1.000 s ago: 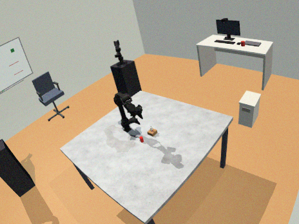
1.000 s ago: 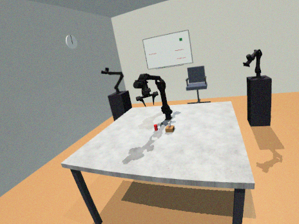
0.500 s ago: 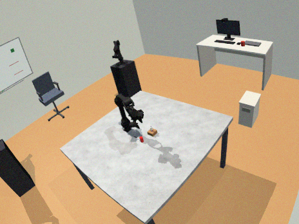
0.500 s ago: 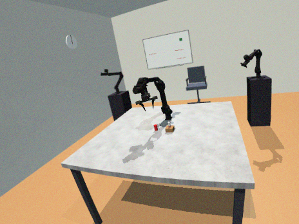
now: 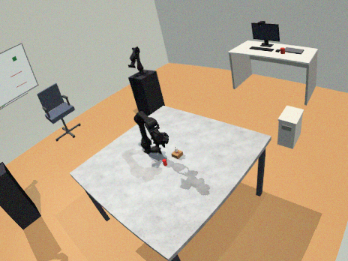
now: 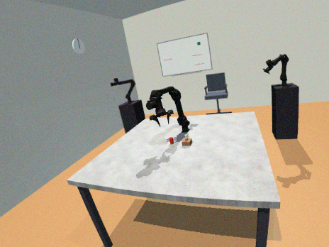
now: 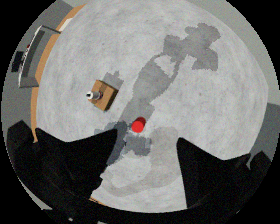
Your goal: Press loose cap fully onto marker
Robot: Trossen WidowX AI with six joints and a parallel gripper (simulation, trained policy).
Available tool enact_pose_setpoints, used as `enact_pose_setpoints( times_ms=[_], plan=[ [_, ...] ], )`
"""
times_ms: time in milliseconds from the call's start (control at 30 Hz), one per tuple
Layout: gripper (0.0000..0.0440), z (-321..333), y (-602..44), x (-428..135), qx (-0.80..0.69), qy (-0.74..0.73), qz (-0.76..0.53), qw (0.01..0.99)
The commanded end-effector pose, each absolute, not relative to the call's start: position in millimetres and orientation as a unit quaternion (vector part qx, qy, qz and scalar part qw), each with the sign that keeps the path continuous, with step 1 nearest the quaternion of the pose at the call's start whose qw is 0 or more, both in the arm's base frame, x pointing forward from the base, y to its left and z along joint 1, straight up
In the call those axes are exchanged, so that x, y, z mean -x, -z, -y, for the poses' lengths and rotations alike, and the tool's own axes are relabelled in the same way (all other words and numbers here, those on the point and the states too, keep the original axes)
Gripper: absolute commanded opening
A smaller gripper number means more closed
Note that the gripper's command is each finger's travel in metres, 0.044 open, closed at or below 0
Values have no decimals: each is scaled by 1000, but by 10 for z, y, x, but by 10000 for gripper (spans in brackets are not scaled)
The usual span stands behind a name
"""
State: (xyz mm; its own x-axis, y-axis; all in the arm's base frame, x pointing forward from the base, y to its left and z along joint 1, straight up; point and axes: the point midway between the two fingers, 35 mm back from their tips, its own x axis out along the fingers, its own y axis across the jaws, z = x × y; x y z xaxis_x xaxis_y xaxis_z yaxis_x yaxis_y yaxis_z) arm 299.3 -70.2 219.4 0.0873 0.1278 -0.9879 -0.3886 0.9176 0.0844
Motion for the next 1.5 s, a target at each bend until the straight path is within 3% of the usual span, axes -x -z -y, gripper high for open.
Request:
enact_pose_setpoints(
  times_ms=[0,1467],
  plan=[
    [319,715,-2103,-2969,102,-176,-667,716],
    [291,591,-1158,-2670,117,-224,-763,596]
  ],
)
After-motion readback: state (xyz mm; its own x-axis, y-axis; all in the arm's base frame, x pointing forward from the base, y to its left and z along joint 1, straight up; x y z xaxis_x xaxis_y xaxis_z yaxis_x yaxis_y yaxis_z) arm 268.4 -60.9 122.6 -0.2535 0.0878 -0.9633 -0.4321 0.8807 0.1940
